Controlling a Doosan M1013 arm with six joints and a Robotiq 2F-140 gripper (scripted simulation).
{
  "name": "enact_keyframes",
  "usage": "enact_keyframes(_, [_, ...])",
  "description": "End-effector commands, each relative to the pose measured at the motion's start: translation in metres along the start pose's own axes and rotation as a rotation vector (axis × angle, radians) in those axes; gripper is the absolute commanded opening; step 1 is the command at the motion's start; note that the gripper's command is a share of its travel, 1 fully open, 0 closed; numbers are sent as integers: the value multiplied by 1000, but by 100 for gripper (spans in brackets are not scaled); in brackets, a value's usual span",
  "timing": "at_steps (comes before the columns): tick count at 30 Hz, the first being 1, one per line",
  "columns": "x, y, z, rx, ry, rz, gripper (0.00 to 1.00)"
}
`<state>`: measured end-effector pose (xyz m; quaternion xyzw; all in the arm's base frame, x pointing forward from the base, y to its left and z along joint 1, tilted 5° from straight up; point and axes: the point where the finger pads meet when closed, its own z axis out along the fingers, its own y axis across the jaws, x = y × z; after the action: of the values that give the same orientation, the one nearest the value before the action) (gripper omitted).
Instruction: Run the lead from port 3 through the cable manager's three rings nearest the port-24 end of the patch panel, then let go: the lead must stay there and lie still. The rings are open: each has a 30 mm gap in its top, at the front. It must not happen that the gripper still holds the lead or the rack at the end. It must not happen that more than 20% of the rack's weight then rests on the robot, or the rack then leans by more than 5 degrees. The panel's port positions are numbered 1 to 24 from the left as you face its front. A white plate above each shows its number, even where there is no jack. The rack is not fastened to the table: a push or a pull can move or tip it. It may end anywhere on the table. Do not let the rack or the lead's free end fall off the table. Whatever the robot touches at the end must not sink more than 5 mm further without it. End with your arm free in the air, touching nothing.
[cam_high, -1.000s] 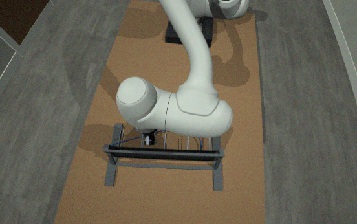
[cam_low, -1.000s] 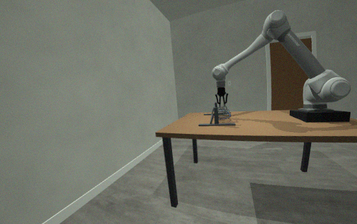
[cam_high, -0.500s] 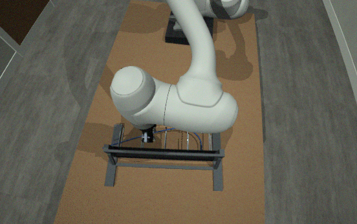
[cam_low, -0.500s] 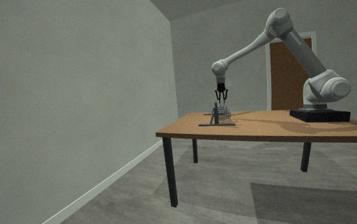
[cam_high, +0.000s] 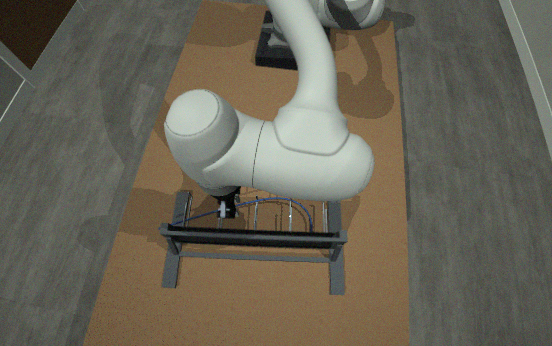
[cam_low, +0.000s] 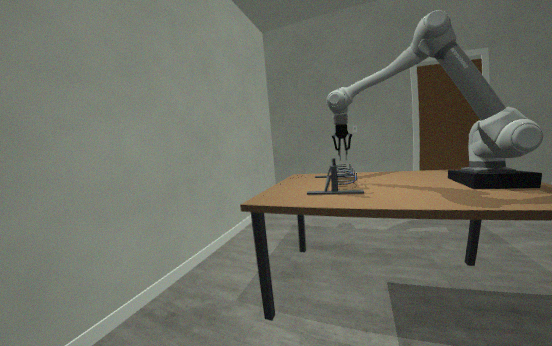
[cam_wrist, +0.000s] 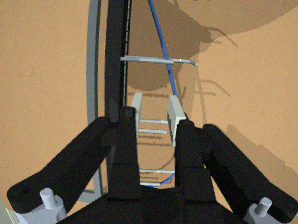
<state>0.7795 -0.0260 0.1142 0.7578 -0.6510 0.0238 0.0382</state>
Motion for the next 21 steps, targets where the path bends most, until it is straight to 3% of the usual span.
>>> enact_keyframes(1, [-4,-4,-6,8,-3,-4,20])
enact_keyframes(2, [-4,-4,-6,8,-3,-4,20])
enact_keyframes(3, [-4,-4,-6,8,-3,-4,0])
enact_keyframes(21, [-4,-4,-6,8,-3,-4,0])
